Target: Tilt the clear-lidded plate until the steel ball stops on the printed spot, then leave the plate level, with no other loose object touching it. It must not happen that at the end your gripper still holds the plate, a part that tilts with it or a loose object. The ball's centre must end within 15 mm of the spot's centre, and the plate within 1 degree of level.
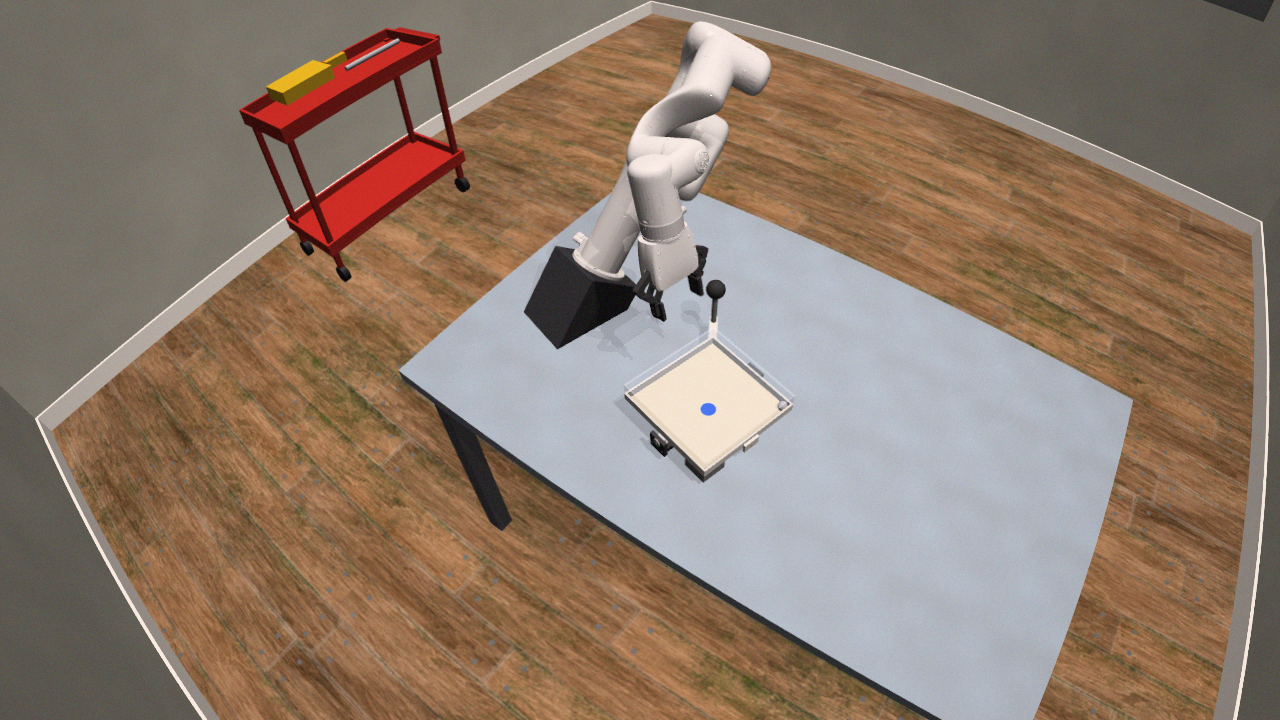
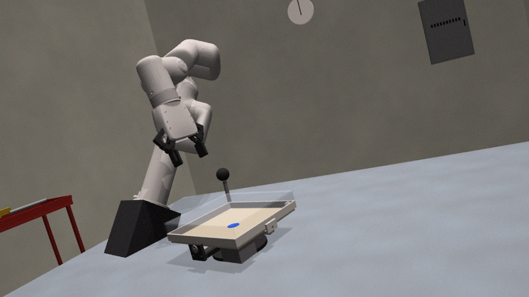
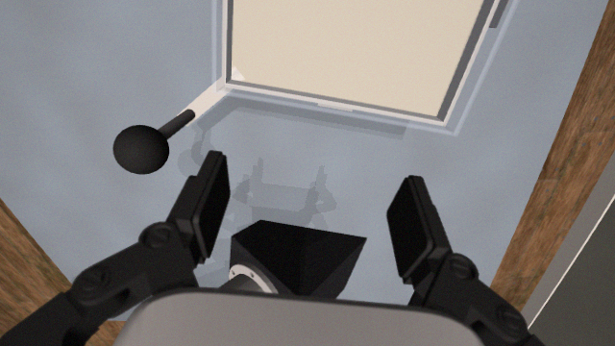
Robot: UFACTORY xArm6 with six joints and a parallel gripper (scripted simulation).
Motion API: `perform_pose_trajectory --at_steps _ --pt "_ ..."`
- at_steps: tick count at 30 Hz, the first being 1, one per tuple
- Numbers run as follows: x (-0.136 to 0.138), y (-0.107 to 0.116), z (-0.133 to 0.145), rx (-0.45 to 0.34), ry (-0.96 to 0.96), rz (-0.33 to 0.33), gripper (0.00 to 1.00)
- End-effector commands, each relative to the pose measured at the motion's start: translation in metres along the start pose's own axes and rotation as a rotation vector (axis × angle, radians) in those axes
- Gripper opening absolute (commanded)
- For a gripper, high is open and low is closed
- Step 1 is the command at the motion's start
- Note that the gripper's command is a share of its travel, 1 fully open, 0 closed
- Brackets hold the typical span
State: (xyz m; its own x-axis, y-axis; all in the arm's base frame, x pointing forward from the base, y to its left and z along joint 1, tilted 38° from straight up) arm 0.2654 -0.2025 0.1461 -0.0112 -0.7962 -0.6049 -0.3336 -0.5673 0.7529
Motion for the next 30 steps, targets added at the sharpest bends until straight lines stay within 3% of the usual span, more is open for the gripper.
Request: perform_pose_trajectory --at_steps 1,5,6,22,24,30 --pt "-0.008 0.0 -0.002 -0.009 0.042 -0.001 1.0" --pt "-0.013 -0.001 -0.002 -0.017 0.07 -0.003 1.0" --pt "-0.034 -0.003 -0.003 -0.046 0.177 -0.012 1.0" --pt "-0.082 -0.01 0.0 -0.114 0.428 -0.039 1.0" --pt "-0.102 -0.013 0.004 -0.145 0.539 -0.054 1.0" --pt "-0.121 -0.016 0.01 -0.174 0.647 -0.069 1.0"
Point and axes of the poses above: the point where the finger pads meet when closed, its own y axis back along the fingers, its own x axis across the jaws, z = x × y, the point moved 6 cm from there along y, back along the fingers, and after that the axes turned 5 degrees about y, right-handed, at the moved point
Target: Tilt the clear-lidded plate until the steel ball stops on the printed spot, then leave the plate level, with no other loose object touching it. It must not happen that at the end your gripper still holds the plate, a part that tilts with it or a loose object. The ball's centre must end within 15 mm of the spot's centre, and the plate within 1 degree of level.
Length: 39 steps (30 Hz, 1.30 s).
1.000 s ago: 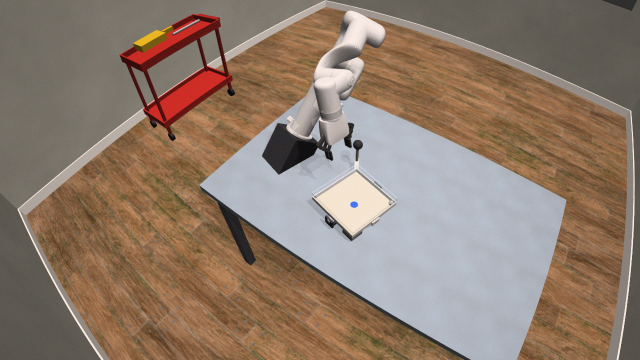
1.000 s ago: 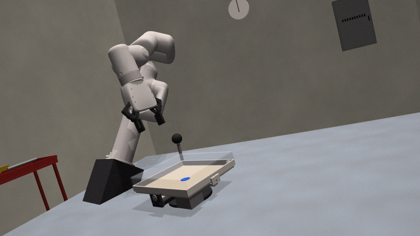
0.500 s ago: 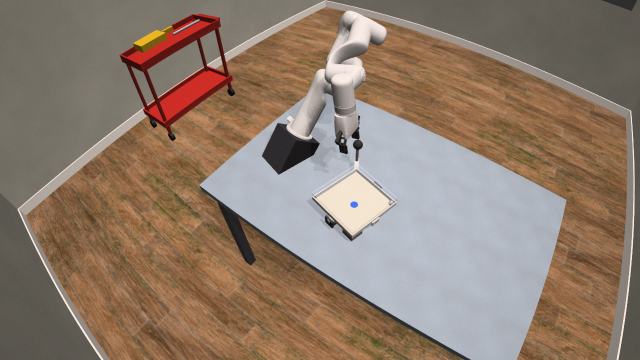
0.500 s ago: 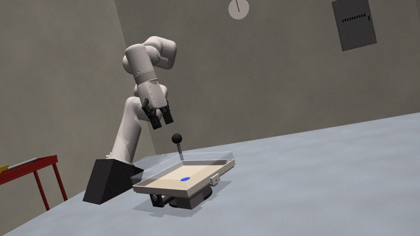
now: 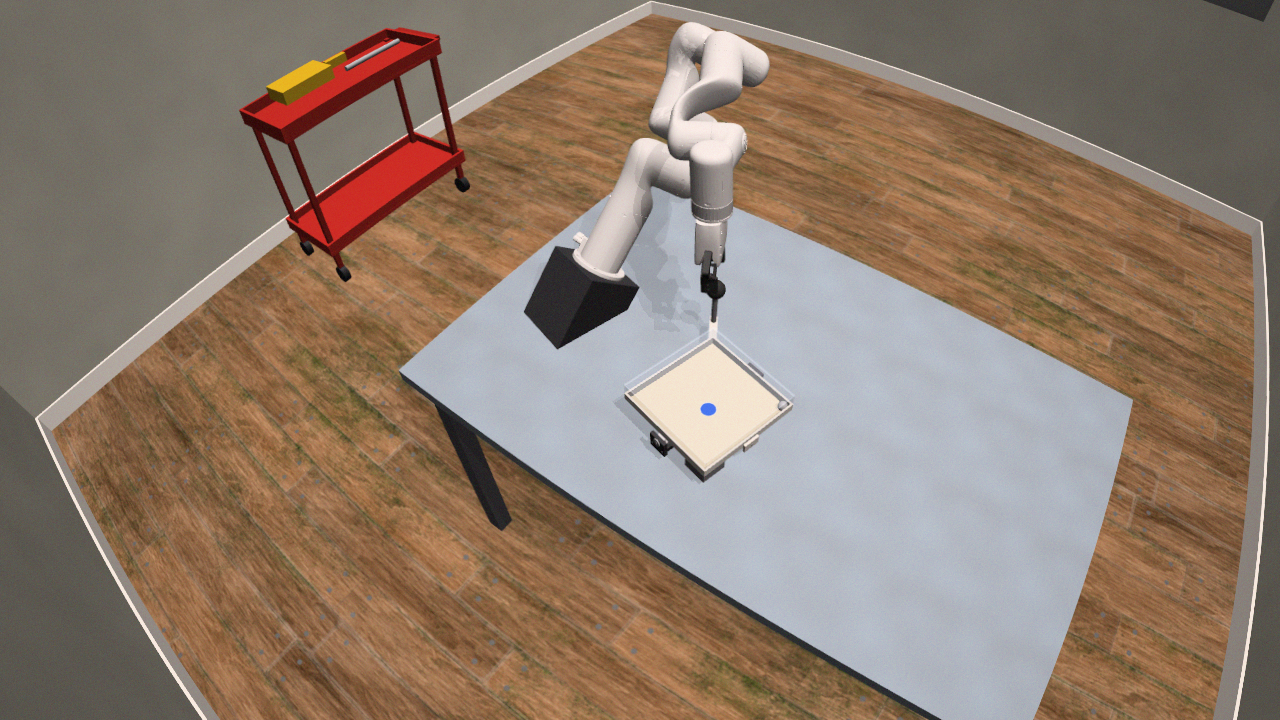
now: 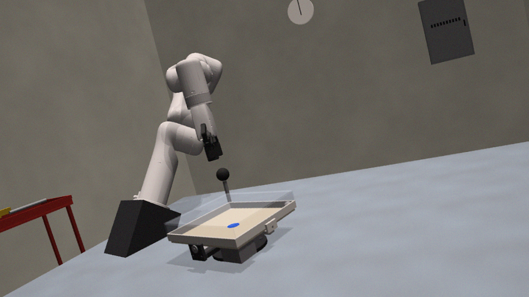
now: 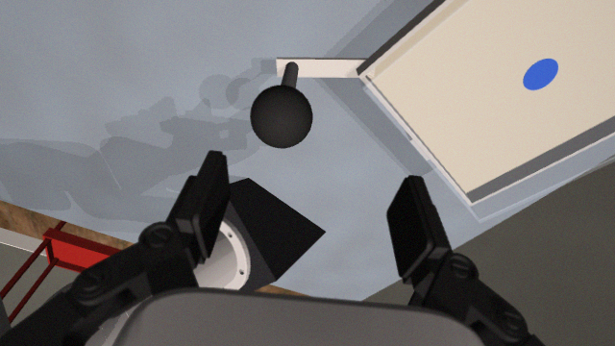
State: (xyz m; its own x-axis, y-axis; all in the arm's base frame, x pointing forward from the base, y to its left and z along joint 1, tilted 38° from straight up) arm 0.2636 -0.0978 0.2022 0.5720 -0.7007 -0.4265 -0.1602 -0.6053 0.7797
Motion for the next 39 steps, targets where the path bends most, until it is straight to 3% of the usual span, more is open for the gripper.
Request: perform_pose_trajectory --at_steps 1,9,10,39 --pt "-0.009 -0.001 -0.003 -0.014 0.056 -0.006 1.0" --pt "-0.02 -0.004 -0.007 -0.032 0.129 -0.017 1.0" --pt "-0.02 -0.004 -0.007 -0.032 0.129 -0.017 0.61" --pt "-0.02 -0.004 -0.007 -0.032 0.129 -0.017 0.61"
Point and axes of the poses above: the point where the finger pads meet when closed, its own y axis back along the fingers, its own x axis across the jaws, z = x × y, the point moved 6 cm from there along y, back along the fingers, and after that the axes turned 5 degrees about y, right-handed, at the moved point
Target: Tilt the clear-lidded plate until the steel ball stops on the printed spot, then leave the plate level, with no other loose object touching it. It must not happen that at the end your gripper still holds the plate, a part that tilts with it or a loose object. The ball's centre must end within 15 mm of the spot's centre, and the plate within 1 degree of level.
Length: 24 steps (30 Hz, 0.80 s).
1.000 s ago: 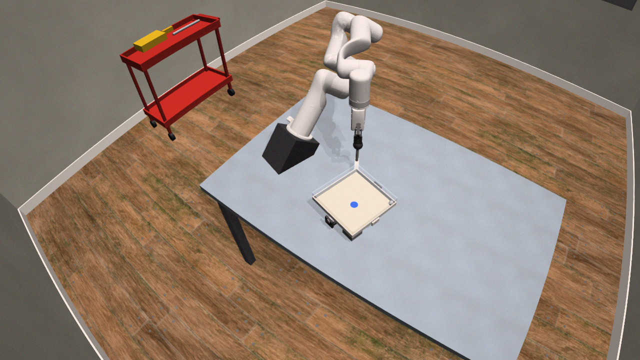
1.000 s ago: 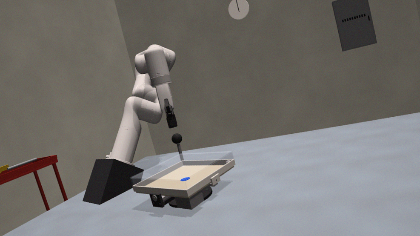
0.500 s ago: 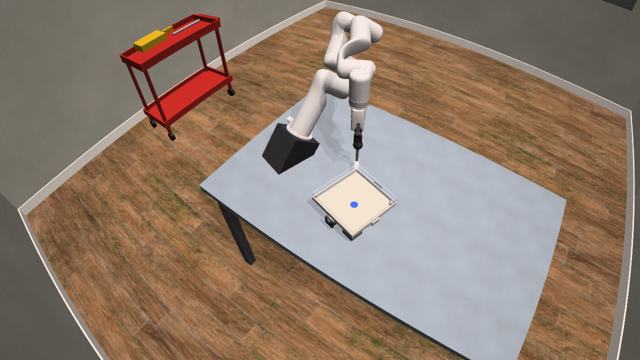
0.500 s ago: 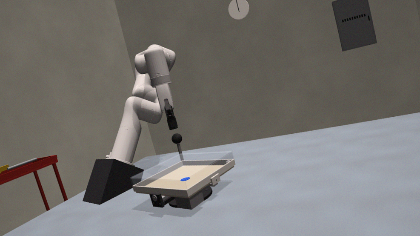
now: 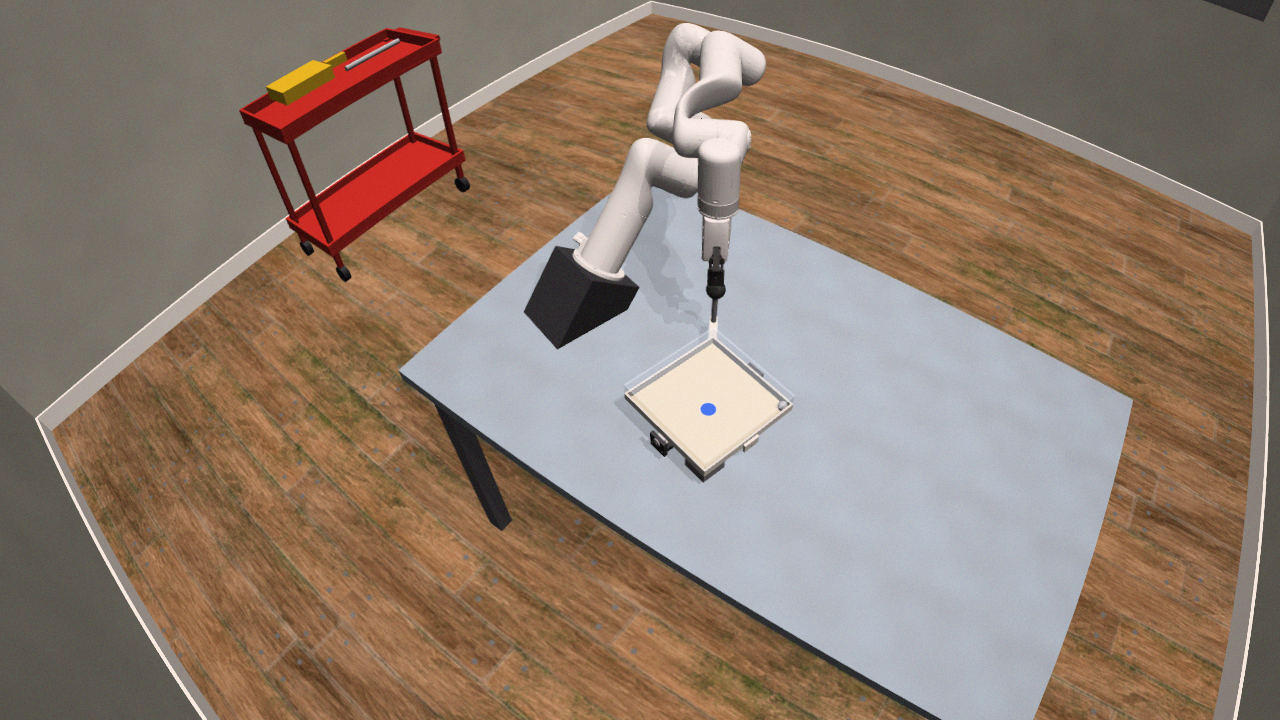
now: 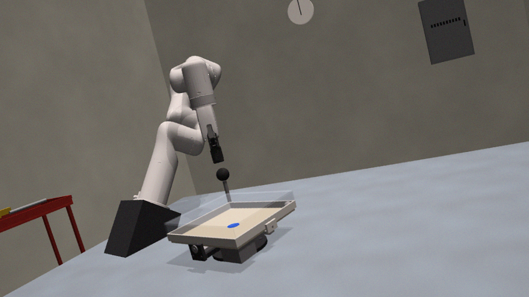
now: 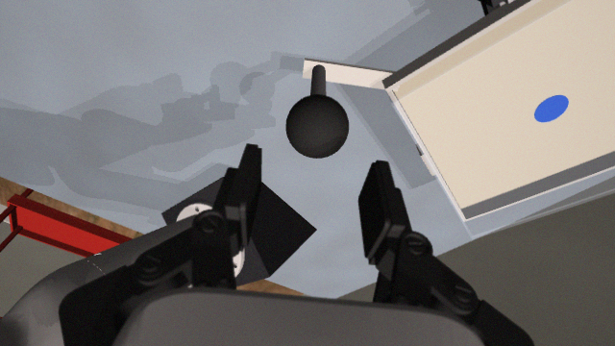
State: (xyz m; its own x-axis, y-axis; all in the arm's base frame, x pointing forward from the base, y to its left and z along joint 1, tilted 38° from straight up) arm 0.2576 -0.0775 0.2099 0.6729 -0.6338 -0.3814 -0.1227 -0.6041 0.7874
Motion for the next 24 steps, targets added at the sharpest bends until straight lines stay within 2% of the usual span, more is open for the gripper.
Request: perform_pose_trajectory --at_steps 1,24 --pt "0.0005 0.0009 -0.0005 0.0 0.001 0.003 0.61" --pt "0.0007 -0.0035 -0.0006 0.0 0.001 0.003 0.61"
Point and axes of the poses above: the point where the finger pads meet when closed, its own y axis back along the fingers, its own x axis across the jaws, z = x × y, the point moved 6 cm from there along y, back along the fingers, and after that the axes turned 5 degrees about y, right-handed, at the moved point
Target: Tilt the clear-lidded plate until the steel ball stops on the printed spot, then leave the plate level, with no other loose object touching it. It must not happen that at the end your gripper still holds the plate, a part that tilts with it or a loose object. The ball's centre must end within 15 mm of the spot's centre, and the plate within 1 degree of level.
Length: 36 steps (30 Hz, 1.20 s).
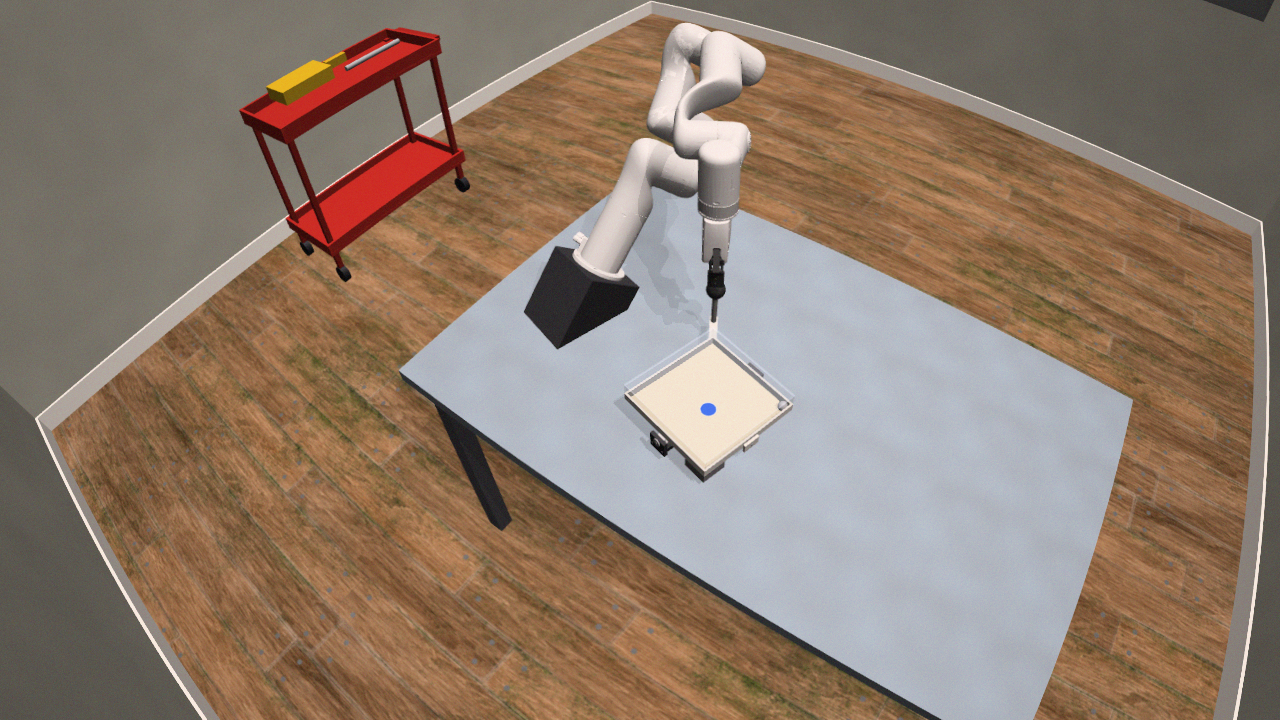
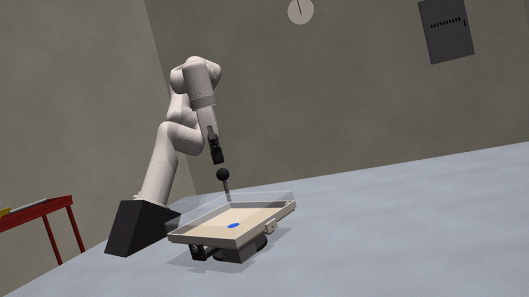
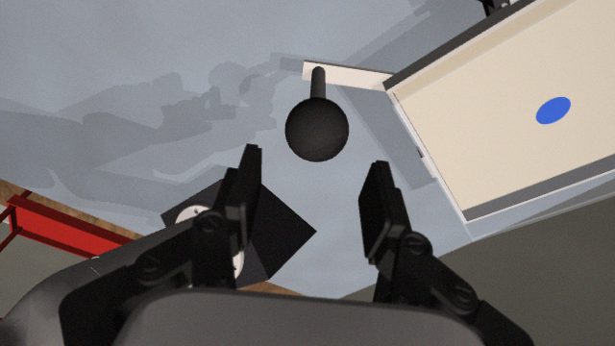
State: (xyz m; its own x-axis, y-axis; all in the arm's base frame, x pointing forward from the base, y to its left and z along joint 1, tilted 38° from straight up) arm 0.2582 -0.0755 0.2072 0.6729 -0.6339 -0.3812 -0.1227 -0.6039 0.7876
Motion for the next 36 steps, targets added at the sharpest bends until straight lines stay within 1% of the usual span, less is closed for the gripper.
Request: perform_pose_trajectory --at_steps 1,26,36 --pt "0.001 -0.001 0.0 0.0 0.001 0.002 0.61" --pt "0.001 -0.018 -0.001 0.0 0.001 0.002 0.61" --pt "0.001 -0.021 -0.001 0.0 0.001 0.002 0.61"
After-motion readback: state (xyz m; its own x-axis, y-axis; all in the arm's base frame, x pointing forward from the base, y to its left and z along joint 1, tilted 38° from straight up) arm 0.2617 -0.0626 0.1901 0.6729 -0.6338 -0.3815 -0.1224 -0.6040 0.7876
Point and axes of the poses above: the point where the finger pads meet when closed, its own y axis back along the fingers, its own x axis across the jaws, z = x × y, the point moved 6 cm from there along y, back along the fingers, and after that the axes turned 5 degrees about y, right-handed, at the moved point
